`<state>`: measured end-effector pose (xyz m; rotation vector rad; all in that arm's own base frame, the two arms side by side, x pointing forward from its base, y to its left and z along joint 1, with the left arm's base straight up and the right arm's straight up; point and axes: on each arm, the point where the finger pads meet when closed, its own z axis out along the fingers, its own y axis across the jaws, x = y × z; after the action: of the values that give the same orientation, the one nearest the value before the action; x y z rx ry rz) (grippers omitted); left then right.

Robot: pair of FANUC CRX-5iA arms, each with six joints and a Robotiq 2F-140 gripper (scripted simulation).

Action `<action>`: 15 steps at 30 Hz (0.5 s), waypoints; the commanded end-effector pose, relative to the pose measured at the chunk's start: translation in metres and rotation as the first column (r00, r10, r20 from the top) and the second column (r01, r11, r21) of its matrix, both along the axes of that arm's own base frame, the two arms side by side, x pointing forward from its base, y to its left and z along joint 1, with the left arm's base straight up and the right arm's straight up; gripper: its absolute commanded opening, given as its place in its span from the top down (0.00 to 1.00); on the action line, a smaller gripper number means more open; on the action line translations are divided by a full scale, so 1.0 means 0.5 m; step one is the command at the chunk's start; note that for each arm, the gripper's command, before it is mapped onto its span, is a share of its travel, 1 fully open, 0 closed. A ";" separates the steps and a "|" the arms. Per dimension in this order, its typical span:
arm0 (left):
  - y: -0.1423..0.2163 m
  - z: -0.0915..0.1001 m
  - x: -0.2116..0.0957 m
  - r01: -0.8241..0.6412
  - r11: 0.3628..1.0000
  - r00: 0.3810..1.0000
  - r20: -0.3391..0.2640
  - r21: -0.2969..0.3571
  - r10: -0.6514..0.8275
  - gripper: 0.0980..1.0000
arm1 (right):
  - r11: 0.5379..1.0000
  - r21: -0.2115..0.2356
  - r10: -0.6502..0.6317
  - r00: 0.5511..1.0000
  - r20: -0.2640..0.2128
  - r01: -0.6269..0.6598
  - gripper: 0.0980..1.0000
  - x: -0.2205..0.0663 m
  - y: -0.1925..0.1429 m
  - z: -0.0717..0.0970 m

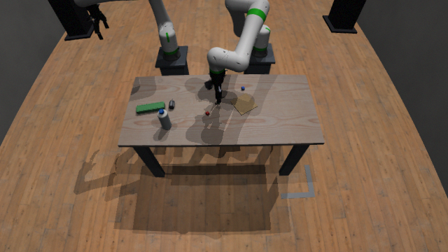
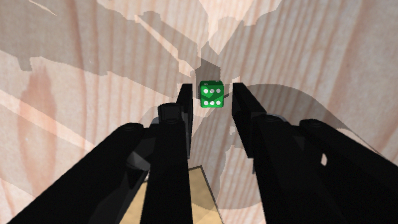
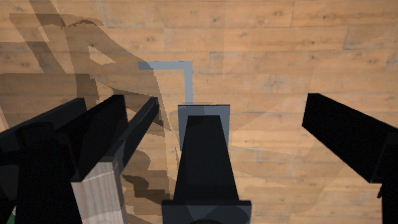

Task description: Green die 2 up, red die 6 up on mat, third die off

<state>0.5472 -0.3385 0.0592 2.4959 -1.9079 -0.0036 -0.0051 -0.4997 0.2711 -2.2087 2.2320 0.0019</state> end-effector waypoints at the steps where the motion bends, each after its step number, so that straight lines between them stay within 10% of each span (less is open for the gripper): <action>1: -0.001 0.000 0.001 0.000 1.000 1.000 0.002 -0.001 0.000 0.79 | 1.000 -0.002 0.000 1.000 0.000 0.000 0.00 0.000 -0.001 0.002; 15: -0.001 -0.032 0.001 0.000 1.000 1.000 0.002 -0.001 0.000 0.79 | 1.000 -0.002 0.000 1.000 0.000 0.000 0.00 0.000 -0.001 0.002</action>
<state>0.5471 -0.3384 0.0445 2.4959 -1.9079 -0.0038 -0.0051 -0.4997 0.2711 -2.2087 2.2320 0.0019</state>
